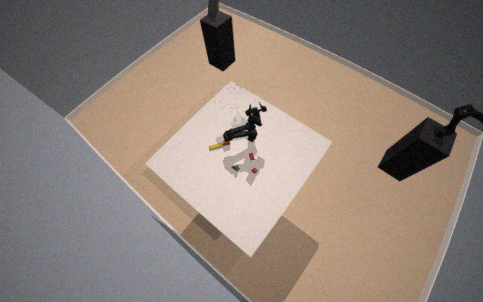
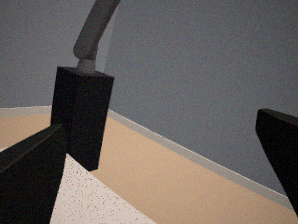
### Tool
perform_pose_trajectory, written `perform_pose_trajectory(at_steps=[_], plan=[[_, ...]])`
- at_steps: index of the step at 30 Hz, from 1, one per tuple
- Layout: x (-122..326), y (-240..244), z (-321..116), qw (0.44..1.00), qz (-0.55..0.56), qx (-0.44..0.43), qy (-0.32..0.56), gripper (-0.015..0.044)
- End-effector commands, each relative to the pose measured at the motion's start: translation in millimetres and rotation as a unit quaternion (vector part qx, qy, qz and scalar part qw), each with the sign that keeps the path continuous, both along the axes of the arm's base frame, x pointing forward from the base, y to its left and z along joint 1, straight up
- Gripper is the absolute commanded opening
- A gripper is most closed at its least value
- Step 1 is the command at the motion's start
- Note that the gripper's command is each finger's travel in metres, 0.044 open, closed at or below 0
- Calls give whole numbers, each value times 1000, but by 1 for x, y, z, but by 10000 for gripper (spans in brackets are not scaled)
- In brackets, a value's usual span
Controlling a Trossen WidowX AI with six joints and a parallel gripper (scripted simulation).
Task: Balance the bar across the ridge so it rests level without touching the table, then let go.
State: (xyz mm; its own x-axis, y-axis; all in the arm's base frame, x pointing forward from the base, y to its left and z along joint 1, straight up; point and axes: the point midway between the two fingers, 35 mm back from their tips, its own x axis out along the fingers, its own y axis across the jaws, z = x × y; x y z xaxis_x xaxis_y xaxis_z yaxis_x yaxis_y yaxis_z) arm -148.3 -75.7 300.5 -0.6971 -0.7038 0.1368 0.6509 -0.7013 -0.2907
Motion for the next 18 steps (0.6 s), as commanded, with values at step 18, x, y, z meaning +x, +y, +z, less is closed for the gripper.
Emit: perform_pose_trajectory(at_steps=[18], plan=[[-33, 68, 20, 981, -174, -75, -30, 315]])
